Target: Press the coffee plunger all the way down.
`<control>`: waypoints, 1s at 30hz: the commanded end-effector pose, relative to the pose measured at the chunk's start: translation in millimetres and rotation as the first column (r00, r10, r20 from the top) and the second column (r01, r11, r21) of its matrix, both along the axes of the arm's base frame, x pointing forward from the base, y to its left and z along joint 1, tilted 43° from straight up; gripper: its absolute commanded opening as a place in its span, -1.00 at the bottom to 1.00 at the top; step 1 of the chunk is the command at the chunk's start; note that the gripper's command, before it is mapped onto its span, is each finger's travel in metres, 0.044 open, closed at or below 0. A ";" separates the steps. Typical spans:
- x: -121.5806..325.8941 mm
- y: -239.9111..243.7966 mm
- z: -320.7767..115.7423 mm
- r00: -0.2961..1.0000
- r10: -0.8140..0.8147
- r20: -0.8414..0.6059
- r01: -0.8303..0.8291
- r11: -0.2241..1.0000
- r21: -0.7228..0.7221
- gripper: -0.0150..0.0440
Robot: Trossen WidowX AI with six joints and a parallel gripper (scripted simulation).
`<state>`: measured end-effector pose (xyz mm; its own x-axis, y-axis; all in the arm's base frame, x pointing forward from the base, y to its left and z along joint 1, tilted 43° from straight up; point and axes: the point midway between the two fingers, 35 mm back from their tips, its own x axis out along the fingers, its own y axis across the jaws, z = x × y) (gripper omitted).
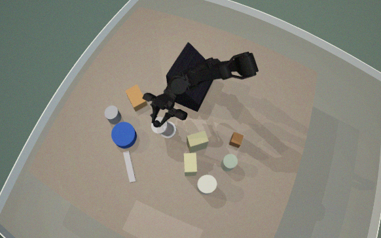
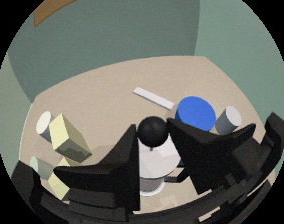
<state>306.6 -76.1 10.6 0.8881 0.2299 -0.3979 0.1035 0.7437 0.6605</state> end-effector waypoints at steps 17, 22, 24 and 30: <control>2.1 -0.1 -1.0 1.000 0.003 -0.003 -0.003 1.000 0.004 -0.08; 2.1 -0.1 -1.0 1.000 0.003 -0.003 -0.003 1.000 0.004 -0.08; 2.1 -0.1 -1.0 1.000 0.003 -0.003 -0.003 1.000 0.004 -0.08; 2.1 -0.1 -1.0 1.000 0.003 -0.003 -0.003 1.000 0.004 0.45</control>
